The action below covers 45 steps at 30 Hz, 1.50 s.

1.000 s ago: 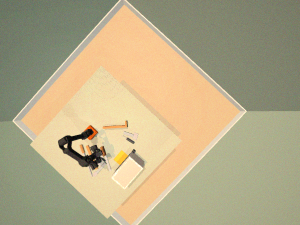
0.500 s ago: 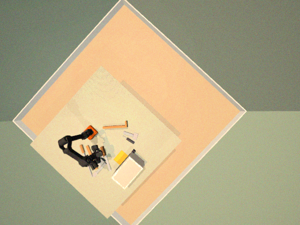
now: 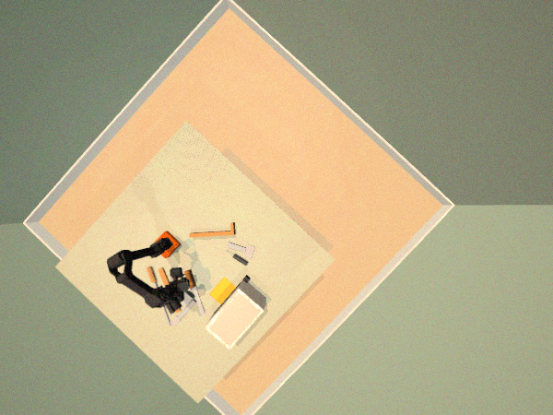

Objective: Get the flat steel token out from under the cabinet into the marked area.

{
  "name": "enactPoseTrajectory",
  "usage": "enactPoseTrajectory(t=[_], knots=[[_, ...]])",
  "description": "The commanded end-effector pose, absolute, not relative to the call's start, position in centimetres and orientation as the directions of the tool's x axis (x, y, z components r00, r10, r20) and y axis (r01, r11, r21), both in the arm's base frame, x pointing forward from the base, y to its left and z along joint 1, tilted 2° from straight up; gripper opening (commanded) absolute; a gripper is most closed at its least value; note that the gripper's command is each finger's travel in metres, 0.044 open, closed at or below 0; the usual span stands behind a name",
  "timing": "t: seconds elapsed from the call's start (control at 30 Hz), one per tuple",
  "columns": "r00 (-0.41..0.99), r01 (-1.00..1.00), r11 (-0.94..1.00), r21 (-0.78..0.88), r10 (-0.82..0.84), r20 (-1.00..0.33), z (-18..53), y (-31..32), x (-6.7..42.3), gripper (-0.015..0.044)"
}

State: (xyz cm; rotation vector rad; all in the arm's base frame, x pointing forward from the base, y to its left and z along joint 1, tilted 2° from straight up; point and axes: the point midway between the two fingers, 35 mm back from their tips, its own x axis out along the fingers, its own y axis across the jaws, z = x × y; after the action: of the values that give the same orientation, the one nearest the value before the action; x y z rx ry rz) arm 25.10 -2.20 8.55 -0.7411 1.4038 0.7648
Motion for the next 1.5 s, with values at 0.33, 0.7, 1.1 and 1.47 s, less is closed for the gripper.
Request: enactPoseTrajectory(t=[0.33, 0.7, 1.1, 1.47], knots=[[0.02, -0.755, 0.656, 0.001, 0.024, -1.0, 8.58, -2.23, 25.1, 0.027], [0.02, -0.695, 0.719, 0.004, 0.024, -1.0, 8.58, -2.22, 25.1, 0.027], [0.02, -0.623, 0.782, 0.007, 0.024, -1.0, 8.58, -2.21, 25.1, 0.027], [0.02, -0.553, 0.833, 0.009, 0.024, -1.0, 8.59, -2.2, 25.1, 0.027]])
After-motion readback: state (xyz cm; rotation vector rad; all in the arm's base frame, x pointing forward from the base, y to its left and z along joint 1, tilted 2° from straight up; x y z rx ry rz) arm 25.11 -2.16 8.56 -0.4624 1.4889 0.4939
